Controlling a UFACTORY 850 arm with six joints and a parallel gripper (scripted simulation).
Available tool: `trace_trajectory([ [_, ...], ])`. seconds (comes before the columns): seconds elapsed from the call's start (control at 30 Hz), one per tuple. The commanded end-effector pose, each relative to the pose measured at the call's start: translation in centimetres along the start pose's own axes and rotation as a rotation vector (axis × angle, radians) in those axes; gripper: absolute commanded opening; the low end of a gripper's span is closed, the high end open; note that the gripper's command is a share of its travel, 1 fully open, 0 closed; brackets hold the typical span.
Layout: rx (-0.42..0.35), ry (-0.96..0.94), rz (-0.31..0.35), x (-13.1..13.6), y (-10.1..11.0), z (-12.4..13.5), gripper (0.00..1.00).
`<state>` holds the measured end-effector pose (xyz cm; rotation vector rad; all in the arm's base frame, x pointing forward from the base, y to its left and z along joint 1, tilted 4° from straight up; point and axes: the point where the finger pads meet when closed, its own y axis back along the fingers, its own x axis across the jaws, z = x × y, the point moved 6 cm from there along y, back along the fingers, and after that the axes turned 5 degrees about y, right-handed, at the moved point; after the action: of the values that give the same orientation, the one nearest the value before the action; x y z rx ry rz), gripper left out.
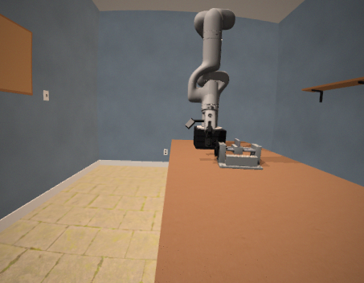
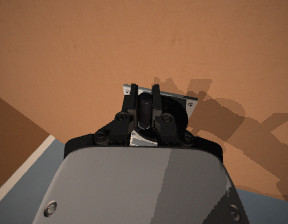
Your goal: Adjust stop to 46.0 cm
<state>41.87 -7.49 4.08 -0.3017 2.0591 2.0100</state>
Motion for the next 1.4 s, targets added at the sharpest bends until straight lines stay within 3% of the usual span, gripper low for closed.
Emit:
trace_trajectory([
  [0.0,0.000,0.000,0.000,-0.4,-0.4,0.0,0.06],
  [1.37,0.000,0.000,0.000,-0.6,-3.1,-0.1,0.06],
])
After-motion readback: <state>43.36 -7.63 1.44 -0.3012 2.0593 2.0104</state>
